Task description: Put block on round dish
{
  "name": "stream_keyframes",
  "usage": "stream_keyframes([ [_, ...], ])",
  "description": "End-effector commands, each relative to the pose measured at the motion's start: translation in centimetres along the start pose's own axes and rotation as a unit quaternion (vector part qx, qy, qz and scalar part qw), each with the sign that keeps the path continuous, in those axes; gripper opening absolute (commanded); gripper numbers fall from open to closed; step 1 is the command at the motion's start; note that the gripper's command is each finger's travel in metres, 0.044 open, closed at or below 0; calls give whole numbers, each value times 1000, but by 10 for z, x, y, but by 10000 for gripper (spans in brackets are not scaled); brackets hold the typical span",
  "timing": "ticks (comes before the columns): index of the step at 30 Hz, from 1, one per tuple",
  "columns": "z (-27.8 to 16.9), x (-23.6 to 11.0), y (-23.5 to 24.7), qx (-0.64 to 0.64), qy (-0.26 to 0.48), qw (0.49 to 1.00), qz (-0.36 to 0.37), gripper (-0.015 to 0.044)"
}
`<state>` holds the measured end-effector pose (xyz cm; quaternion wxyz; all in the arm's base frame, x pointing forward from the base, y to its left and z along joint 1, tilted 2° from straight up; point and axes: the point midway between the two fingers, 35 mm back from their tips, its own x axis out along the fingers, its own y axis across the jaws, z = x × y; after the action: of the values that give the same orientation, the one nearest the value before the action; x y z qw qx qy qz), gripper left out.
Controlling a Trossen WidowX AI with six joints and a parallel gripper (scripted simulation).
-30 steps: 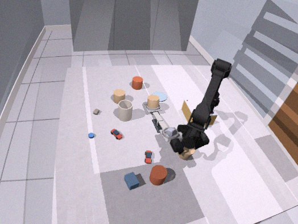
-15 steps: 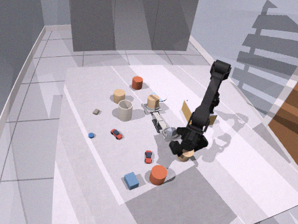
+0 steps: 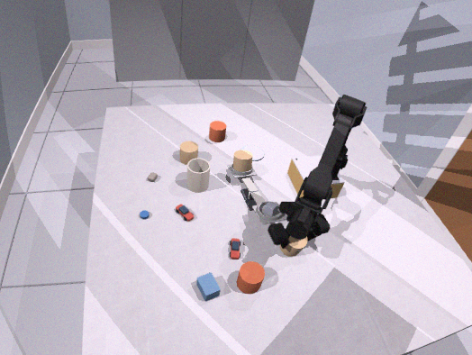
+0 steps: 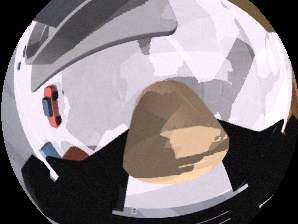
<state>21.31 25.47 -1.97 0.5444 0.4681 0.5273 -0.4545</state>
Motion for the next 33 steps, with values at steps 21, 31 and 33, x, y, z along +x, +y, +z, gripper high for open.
stream_keyframes([
  [21, 36, -77, 22, -73, -1, 997, 18, 260],
  [31, 87, -98, 40, -234, -6, 972, 5, 260],
  [33, 98, -102, 42, -266, -6, 964, 3, 260],
])
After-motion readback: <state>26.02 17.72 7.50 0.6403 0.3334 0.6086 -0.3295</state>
